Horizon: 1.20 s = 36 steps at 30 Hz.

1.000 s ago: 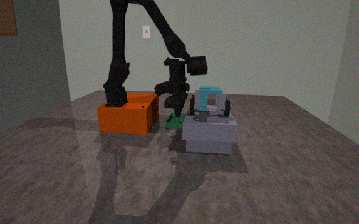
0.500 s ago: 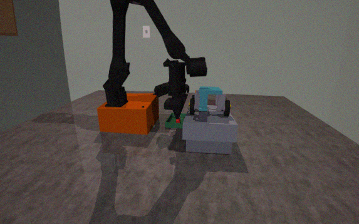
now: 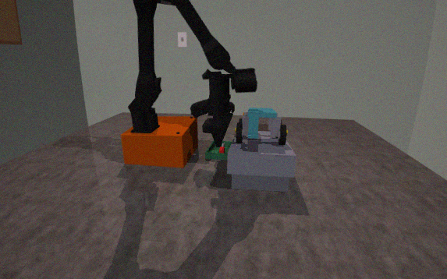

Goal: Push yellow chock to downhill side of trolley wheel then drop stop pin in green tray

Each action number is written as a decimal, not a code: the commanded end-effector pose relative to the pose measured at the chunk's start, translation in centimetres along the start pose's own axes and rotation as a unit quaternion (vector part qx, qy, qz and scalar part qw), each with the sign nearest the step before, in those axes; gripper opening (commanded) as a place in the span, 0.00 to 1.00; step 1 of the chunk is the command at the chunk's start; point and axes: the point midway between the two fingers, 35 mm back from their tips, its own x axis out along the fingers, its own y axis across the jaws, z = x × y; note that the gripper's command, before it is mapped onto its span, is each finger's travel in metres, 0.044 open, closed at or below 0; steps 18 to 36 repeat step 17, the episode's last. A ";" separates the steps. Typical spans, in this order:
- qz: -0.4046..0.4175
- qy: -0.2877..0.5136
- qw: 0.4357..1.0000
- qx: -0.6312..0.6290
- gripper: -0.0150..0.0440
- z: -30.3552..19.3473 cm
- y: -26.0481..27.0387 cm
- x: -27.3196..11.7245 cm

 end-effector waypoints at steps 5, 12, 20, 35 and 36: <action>-0.003 0.004 1.000 -0.002 1.00 0.0 -0.4 -2.4; -0.003 0.004 1.000 -0.002 1.00 0.3 -0.6 -4.4; -0.003 0.004 1.000 -0.002 1.00 0.3 -0.9 -6.0; -0.003 0.004 1.000 -0.002 1.00 0.3 -0.9 -6.0; -0.003 0.004 1.000 -0.002 1.00 0.3 -0.9 -6.0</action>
